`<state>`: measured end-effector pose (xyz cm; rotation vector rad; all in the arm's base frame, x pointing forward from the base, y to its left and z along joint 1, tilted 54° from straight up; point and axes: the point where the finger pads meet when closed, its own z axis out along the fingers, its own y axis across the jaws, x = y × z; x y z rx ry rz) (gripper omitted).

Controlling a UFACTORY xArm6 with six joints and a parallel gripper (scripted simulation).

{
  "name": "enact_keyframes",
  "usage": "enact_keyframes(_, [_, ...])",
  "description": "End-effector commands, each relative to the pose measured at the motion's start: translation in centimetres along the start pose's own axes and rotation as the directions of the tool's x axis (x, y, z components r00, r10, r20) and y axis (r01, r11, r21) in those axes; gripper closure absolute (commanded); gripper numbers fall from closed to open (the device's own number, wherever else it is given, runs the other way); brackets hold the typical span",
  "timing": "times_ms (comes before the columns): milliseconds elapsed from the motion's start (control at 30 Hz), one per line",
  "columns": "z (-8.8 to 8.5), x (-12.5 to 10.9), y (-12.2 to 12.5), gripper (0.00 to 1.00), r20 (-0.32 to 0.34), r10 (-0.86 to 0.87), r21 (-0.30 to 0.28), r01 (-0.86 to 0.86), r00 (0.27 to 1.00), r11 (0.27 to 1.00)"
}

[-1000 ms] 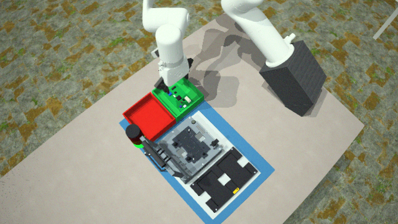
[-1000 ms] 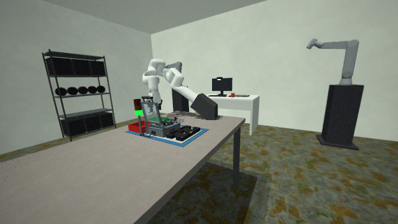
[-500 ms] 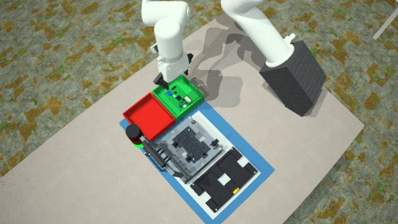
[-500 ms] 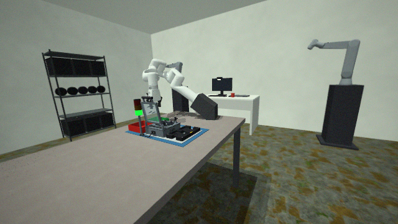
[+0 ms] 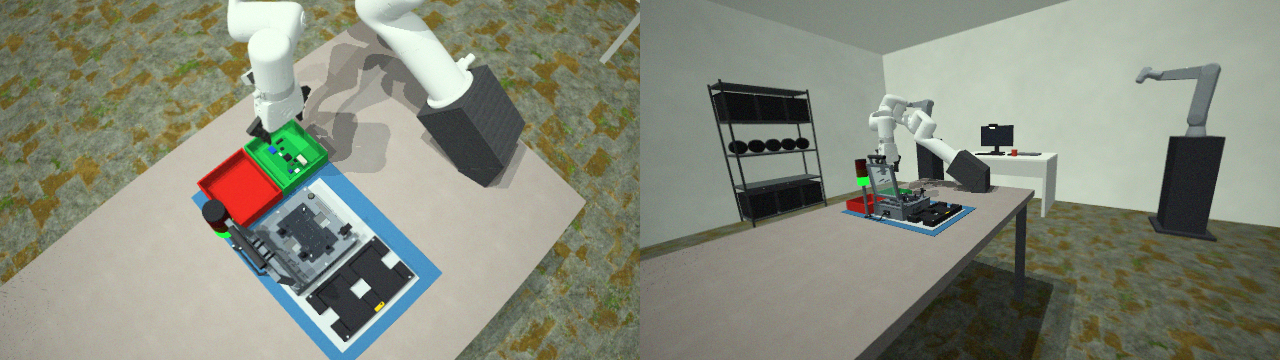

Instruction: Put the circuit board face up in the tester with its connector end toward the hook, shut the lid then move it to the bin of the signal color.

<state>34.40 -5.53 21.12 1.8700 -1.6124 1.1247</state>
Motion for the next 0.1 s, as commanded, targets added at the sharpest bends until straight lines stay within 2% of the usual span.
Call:
enact_keyframes(0, [-0.07, 0.02, -0.08, 0.00, 0.001, 0.001, 0.002, -0.001, 1.000, 1.000])
enact_keyframes(67, [-0.07, 0.02, -0.08, 0.00, 0.001, 0.001, 0.002, -0.001, 1.000, 1.000])
